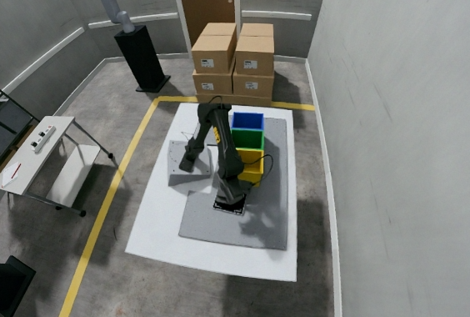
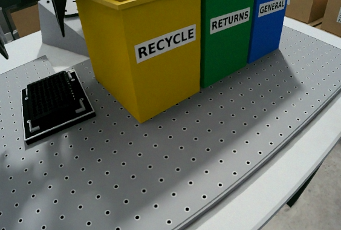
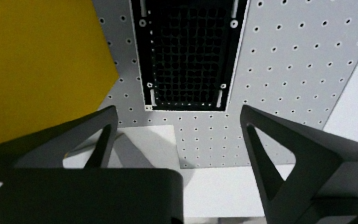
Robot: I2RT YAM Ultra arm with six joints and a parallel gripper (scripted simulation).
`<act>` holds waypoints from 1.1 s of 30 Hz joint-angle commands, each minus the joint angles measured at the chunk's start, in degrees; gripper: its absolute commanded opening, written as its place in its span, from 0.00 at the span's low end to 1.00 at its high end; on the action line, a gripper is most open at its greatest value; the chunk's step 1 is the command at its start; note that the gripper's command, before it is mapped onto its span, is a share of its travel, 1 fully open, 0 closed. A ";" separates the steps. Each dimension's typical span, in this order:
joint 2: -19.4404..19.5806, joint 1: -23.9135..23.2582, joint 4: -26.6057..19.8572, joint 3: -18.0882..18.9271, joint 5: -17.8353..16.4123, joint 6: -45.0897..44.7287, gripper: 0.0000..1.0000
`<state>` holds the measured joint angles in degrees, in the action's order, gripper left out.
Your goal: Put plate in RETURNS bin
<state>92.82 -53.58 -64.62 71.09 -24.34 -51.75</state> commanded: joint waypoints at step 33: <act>2.82 3.67 14.28 -7.81 0.60 5.50 1.00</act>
<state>95.66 -49.71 -52.71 63.64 -23.88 -47.33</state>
